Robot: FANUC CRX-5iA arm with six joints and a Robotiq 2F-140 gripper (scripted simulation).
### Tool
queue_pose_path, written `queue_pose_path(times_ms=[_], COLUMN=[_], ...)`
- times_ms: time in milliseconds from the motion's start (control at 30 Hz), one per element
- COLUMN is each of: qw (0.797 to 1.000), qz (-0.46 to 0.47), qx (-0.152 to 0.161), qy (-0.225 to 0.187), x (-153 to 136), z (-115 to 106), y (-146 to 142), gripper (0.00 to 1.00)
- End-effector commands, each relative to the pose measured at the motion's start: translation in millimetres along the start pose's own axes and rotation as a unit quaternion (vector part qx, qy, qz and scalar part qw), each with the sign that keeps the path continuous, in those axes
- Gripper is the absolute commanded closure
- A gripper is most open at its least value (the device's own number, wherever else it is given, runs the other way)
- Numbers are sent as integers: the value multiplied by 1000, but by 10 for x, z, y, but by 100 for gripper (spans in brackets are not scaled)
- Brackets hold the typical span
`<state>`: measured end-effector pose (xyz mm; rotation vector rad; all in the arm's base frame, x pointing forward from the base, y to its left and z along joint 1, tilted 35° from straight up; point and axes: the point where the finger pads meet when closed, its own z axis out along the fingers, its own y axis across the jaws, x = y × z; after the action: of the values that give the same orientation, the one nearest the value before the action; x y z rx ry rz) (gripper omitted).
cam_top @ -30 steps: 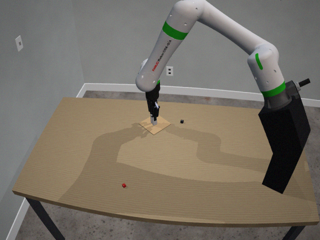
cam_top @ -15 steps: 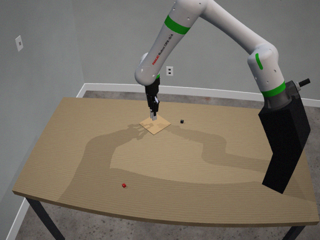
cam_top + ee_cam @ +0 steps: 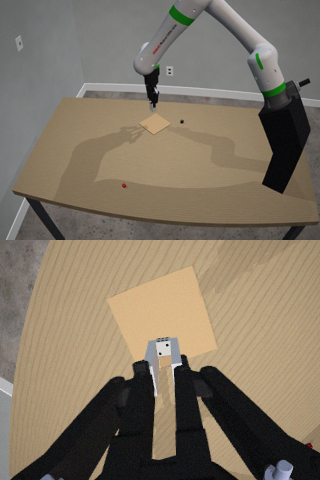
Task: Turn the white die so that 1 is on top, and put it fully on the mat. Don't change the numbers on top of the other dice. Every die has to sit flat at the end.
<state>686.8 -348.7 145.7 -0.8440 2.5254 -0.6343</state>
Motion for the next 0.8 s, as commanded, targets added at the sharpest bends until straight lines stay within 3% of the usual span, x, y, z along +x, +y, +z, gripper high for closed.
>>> queue_pose_path(times_ms=[0,633,767], qw=[1000,999,999], qz=[0,35,34], qx=[0,0,-3], qy=[0,-3,-28], x=[-1,-47,-38], z=[-4,77,89], y=[-2,-9,12], gripper=[84,84,84])
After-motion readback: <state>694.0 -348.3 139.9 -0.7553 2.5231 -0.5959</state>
